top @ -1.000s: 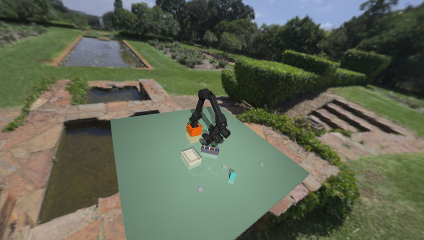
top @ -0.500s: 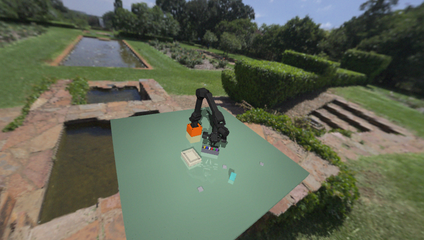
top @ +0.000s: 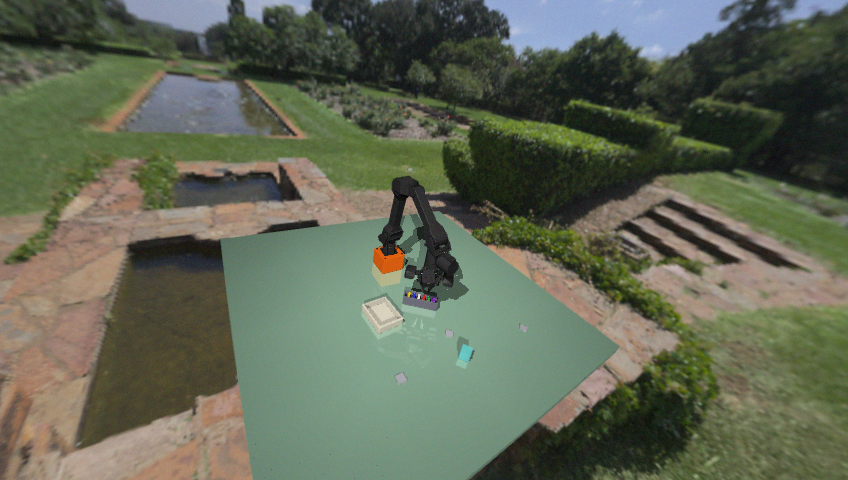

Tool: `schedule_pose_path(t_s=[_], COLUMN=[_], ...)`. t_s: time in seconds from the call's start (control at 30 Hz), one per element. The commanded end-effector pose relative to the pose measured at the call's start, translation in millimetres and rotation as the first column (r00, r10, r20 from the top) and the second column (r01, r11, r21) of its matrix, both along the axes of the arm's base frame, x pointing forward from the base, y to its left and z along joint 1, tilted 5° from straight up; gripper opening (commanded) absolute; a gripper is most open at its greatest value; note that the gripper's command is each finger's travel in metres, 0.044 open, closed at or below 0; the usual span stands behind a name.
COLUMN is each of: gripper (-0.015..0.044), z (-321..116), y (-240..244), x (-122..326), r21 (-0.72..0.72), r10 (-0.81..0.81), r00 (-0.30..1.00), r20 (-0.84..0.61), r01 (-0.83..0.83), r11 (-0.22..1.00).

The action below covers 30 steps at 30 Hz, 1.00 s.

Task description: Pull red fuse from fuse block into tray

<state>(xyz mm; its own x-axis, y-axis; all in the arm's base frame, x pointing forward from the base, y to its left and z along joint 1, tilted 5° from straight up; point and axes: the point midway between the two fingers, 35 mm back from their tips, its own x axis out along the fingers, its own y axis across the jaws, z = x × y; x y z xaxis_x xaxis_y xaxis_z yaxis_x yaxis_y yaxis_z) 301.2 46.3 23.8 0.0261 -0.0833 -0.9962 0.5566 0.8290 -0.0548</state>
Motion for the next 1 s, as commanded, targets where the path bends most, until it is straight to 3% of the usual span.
schedule_pose_path(t_s=[0.0, 0.97], gripper=[0.0074, 0.0074], z=[-6.5, -25.4], y=[0.1, -1.7], x=[-2.4, -2.5], r21=[0.004, 0.004], r10=[-0.005, -0.005], r00=[1.0, 1.0], r20=[-0.009, -0.009], r01=[0.005, 0.005], r11=[1.0, 1.0])
